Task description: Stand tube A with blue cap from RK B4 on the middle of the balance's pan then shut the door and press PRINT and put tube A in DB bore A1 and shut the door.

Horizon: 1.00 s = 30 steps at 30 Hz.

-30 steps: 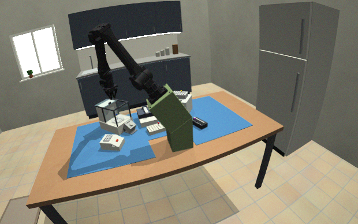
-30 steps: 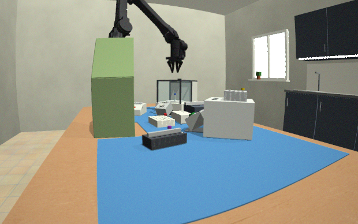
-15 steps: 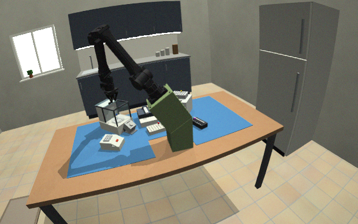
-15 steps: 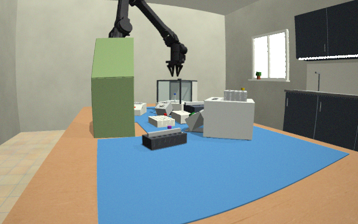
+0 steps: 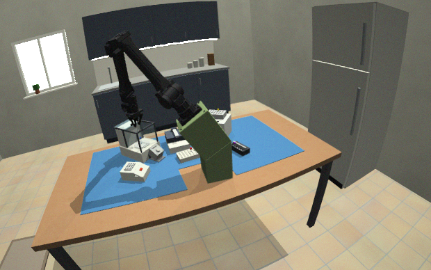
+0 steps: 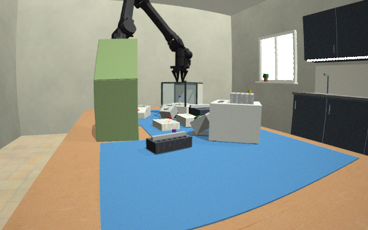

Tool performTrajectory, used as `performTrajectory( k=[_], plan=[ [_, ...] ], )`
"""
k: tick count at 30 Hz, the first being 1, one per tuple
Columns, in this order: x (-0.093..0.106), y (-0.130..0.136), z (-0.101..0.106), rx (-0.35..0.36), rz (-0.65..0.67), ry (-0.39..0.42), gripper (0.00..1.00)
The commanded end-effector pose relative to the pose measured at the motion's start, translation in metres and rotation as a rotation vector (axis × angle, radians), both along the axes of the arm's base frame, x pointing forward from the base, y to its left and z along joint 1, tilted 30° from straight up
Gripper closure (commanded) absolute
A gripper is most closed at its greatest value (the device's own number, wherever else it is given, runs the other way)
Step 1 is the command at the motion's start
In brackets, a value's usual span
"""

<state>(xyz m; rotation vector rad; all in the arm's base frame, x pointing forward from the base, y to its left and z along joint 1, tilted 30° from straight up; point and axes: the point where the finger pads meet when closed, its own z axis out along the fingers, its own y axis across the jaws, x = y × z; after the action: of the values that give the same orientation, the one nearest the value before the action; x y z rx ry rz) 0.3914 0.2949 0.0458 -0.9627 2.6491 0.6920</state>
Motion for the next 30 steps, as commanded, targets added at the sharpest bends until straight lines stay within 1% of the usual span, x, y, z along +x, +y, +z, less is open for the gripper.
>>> performTrajectory(
  k=[1,2,16,19,30],
  plan=[
    [-0.002,0.006,-0.011,-0.005,0.002,0.011,0.64],
    [0.000,0.008,-0.010,-0.002,0.000,0.006,0.64],
    [0.002,0.021,-0.030,-0.001,0.002,0.004,0.64],
    [0.003,0.021,-0.031,0.000,-0.001,0.004,0.64],
    [0.010,0.036,-0.040,0.009,0.002,-0.012,0.64]
  ],
)
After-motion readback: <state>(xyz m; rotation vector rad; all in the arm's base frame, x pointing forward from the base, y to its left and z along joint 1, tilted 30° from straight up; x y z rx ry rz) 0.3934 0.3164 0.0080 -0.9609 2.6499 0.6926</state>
